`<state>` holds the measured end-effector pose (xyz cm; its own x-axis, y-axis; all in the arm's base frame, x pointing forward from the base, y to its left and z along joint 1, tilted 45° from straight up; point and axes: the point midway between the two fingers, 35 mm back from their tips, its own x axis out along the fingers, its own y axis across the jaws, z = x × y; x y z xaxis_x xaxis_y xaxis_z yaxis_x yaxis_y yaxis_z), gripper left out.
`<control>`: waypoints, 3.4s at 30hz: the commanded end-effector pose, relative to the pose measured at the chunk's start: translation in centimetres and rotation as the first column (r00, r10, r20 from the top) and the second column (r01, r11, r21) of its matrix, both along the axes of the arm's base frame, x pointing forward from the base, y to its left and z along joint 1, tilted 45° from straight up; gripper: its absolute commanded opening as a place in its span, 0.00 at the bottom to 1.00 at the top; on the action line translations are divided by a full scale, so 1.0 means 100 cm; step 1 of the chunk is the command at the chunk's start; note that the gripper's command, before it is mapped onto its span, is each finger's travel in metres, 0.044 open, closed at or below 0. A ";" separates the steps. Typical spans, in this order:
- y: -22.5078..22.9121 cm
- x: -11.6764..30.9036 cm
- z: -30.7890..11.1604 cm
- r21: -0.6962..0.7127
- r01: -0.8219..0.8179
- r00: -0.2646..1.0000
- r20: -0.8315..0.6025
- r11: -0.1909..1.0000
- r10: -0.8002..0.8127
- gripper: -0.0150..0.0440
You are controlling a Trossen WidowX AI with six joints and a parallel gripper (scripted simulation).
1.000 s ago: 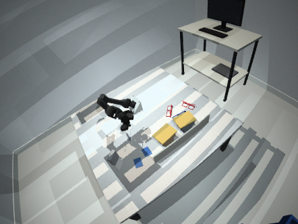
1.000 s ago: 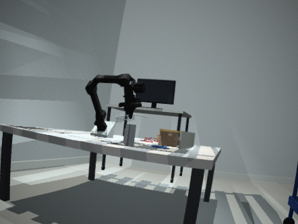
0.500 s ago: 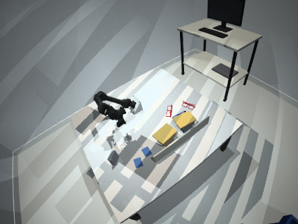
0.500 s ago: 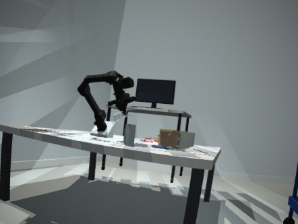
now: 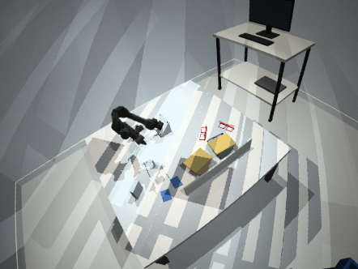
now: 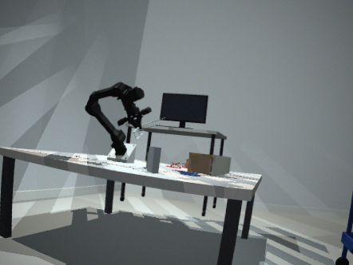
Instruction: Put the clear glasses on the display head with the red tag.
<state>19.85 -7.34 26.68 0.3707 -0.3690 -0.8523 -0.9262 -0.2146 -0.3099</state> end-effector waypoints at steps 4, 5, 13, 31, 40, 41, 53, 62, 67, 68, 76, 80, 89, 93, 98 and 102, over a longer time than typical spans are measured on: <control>0.006 -0.020 0.007 -0.063 -0.216 0.976 0.001 0.974 0.217 0.25; 0.007 -0.022 0.008 -0.074 -0.244 0.970 0.000 0.967 0.244 0.25; 0.014 -0.043 0.014 -0.180 -0.449 0.891 -0.017 0.875 0.453 0.25; 0.013 -0.044 0.017 -0.188 -0.446 0.892 -0.016 0.875 0.451 0.25; 0.013 -0.044 0.017 -0.188 -0.446 0.892 -0.016 0.875 0.451 0.25; 0.013 -0.044 0.017 -0.188 -0.446 0.892 -0.016 0.875 0.451 0.25; 0.015 -0.029 0.006 -0.126 -0.408 0.913 -0.039 0.904 0.406 0.25; 0.021 -0.001 -0.019 -0.032 -0.312 0.946 -0.107 0.949 0.307 0.25; 0.027 0.013 -0.034 -0.002 -0.253 0.956 -0.153 0.968 0.249 0.25; 0.029 0.015 -0.037 0.002 -0.240 0.958 -0.162 0.971 0.238 0.25; 0.041 0.034 -0.063 0.012 -0.142 0.961 -0.237 0.990 0.141 0.25; 0.048 0.042 -0.077 0.003 -0.094 0.958 -0.271 0.996 0.091 0.25; 0.066 0.056 -0.109 -0.052 0.006 0.943 -0.332 0.999 -0.023 0.25; 0.074 0.060 -0.123 -0.088 0.045 0.934 -0.349 0.995 -0.074 0.25; 0.085 0.064 -0.141 -0.142 0.089 0.923 -0.361 0.986 -0.135 0.25; 0.093 0.066 -0.156 -0.189 0.120 0.915 -0.361 0.975 -0.183 0.25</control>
<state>26.22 1.31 12.35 -0.0169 -0.4999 -0.8659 -0.9901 -0.1126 0.0843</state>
